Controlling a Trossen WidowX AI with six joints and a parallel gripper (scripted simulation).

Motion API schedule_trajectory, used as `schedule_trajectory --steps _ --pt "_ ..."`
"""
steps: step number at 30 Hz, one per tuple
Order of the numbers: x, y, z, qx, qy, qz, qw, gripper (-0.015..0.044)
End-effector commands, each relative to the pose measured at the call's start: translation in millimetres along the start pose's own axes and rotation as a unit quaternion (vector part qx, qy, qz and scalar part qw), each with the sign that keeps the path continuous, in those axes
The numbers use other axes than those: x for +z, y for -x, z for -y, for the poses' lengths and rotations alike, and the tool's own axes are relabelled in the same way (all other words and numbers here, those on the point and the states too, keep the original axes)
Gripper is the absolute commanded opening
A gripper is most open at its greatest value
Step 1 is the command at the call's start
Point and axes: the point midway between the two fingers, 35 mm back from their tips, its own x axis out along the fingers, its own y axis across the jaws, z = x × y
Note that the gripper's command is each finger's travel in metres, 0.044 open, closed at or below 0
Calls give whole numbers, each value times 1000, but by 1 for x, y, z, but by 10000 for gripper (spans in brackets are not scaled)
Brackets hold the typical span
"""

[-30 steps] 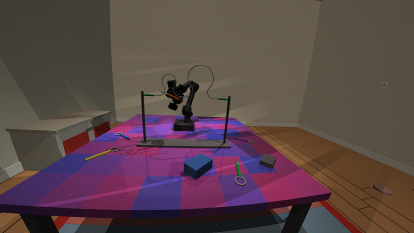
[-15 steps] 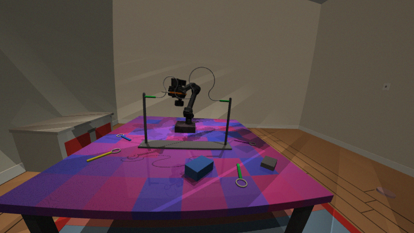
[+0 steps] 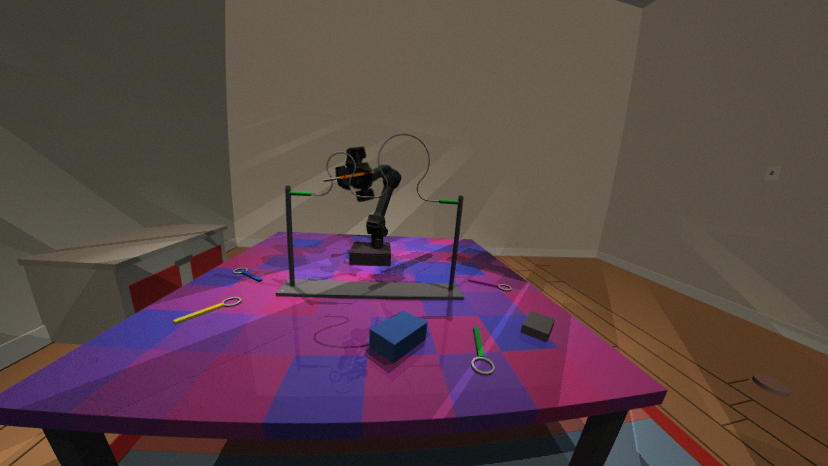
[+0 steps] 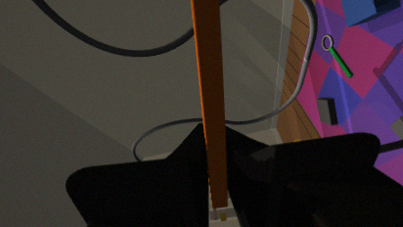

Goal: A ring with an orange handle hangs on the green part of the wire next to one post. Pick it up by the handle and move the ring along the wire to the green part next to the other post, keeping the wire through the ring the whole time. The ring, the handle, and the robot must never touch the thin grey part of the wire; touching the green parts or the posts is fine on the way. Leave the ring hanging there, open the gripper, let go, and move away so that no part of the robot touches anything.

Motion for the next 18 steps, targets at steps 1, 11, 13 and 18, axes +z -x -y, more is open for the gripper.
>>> schedule_trajectory --steps 1,11,13,18 --pt "1 0 -12 18 -28 3 999 -150" --pt "4 2 -32 39 -67 2 997 -150" --pt "5 2 -34 39 -67 2 997 -150" --pt "6 2 -35 32 -56 2 998 -150"
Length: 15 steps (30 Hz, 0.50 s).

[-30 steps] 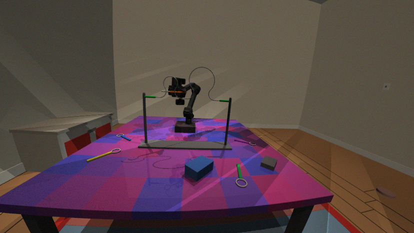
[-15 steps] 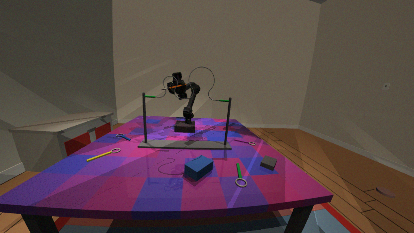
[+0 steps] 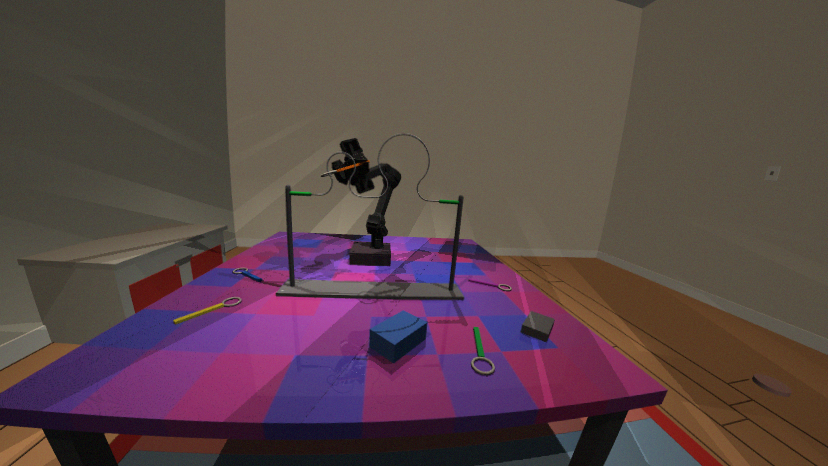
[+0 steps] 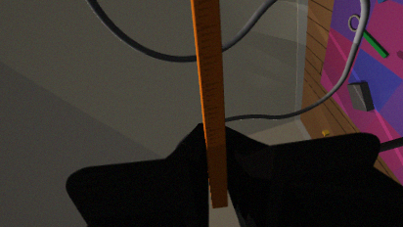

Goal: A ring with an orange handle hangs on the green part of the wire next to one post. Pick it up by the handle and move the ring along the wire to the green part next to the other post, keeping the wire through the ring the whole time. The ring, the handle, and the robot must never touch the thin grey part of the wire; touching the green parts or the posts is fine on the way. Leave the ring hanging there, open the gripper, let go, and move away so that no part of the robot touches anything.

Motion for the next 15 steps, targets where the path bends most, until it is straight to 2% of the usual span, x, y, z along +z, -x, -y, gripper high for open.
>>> schedule_trajectory --steps 1,15 --pt "0 0 -1 -8 11 -2 1000 -150" --pt "2 1 9 -66 112 -4 992 -150"
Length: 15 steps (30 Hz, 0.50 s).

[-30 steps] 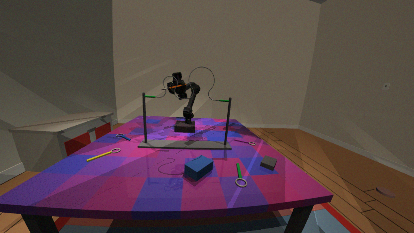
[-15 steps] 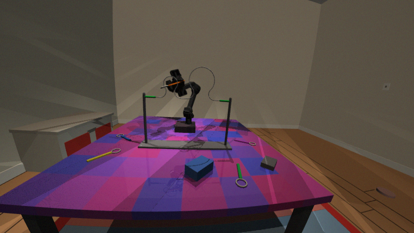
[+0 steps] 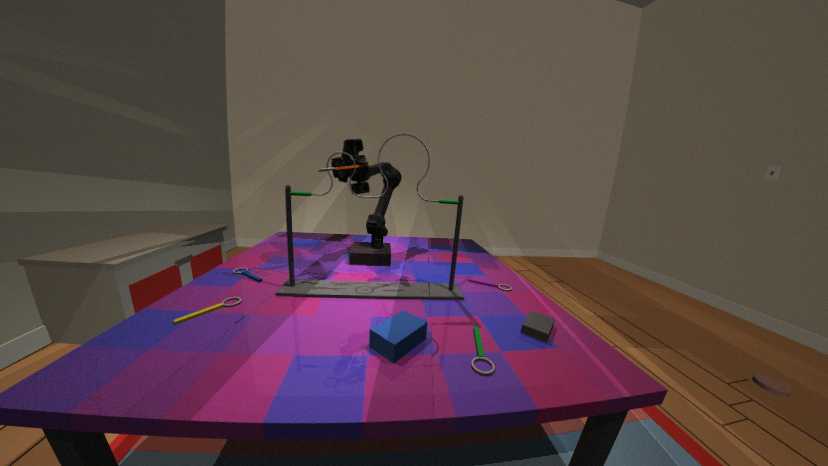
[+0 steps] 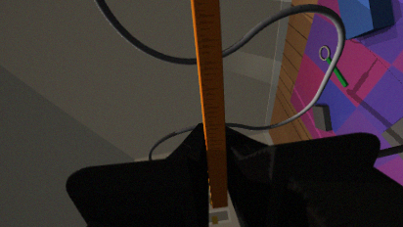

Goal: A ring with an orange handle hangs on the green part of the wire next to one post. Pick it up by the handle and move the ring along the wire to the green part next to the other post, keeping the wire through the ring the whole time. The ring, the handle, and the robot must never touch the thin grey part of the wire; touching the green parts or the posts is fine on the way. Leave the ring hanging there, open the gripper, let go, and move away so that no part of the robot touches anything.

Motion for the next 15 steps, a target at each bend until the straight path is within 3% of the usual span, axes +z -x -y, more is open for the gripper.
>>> schedule_trajectory --steps 1,15 --pt "-1 0 3 -18 35 -4 999 -150" --pt "3 3 22 -98 173 -5 980 -150"
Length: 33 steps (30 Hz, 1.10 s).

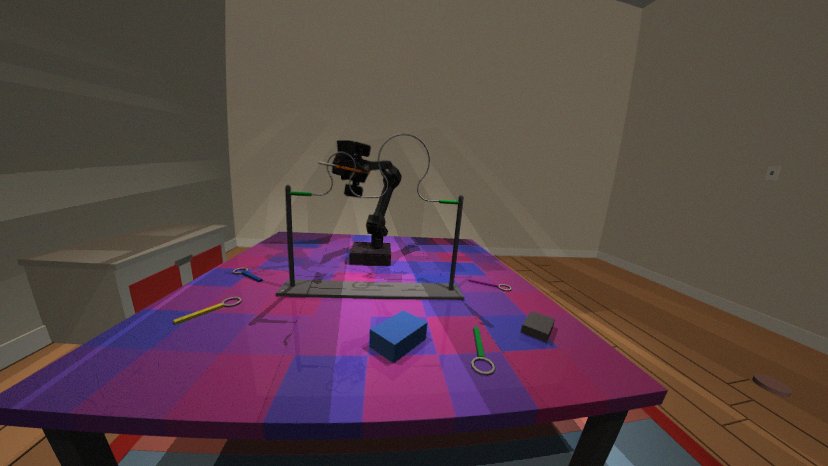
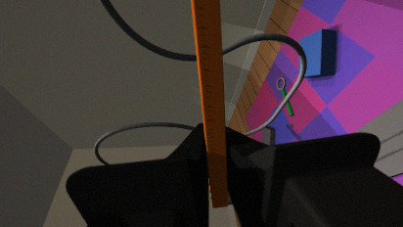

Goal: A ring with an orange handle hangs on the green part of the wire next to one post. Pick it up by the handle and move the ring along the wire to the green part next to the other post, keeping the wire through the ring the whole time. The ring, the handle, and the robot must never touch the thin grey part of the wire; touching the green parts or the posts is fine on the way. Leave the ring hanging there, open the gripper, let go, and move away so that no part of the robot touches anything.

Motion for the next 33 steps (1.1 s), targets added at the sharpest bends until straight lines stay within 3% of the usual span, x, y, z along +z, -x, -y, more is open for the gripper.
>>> schedule_trajectory --steps 1,17,33 --pt "0 0 5 -22 39 -1 999 -150" --pt "5 3 27 -114 197 -2 974 -150" --pt "17 10 45 -203 346 -2 916 -150"
